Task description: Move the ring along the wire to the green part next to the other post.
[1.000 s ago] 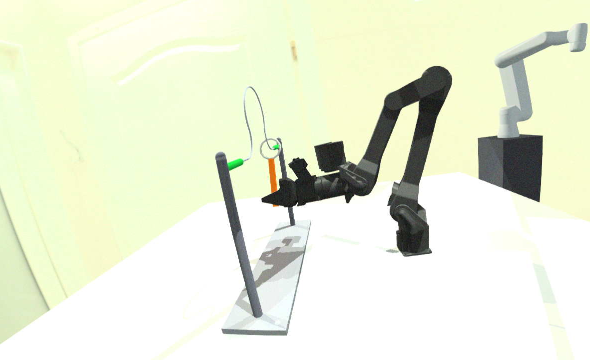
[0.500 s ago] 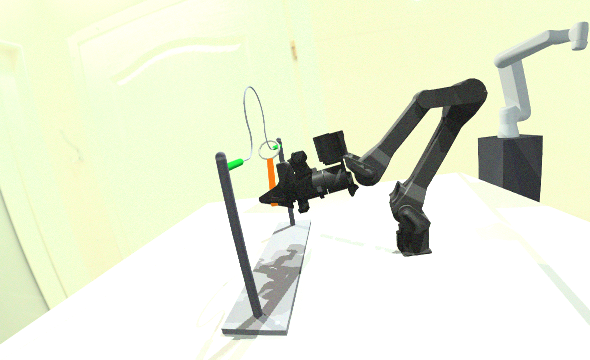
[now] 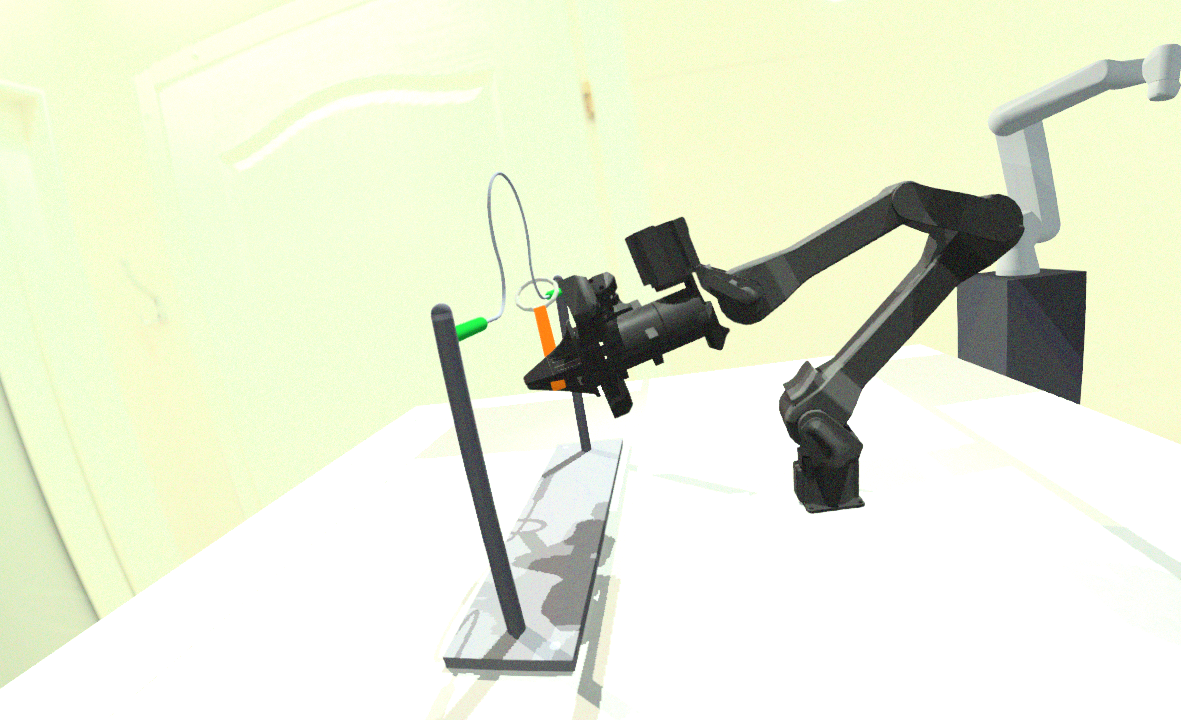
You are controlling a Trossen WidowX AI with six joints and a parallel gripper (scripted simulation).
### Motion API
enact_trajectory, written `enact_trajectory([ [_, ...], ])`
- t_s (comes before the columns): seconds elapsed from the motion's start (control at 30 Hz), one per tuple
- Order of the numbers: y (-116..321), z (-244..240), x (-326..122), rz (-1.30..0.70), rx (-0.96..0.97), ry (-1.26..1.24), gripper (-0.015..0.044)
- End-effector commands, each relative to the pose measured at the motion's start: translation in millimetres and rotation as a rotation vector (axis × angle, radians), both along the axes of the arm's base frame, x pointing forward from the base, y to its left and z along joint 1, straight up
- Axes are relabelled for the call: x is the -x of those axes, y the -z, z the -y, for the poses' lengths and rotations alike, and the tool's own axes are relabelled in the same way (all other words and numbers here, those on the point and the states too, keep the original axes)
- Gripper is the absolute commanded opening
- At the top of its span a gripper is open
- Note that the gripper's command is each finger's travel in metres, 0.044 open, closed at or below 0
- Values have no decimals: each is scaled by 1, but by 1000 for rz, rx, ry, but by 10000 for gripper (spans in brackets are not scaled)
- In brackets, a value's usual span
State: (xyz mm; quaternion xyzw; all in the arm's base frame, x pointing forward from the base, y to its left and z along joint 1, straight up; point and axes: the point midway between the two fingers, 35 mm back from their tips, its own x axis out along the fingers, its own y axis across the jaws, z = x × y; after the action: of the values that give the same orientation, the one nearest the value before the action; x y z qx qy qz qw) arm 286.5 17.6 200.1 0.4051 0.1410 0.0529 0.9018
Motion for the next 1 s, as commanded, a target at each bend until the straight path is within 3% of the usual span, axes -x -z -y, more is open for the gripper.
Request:
enact_trajectory([
  [0.0, -15, -7, 7, -24, -75, -39, -150],
  [0.97, -72, -23, 35, -155, -437, -245, -150],
])
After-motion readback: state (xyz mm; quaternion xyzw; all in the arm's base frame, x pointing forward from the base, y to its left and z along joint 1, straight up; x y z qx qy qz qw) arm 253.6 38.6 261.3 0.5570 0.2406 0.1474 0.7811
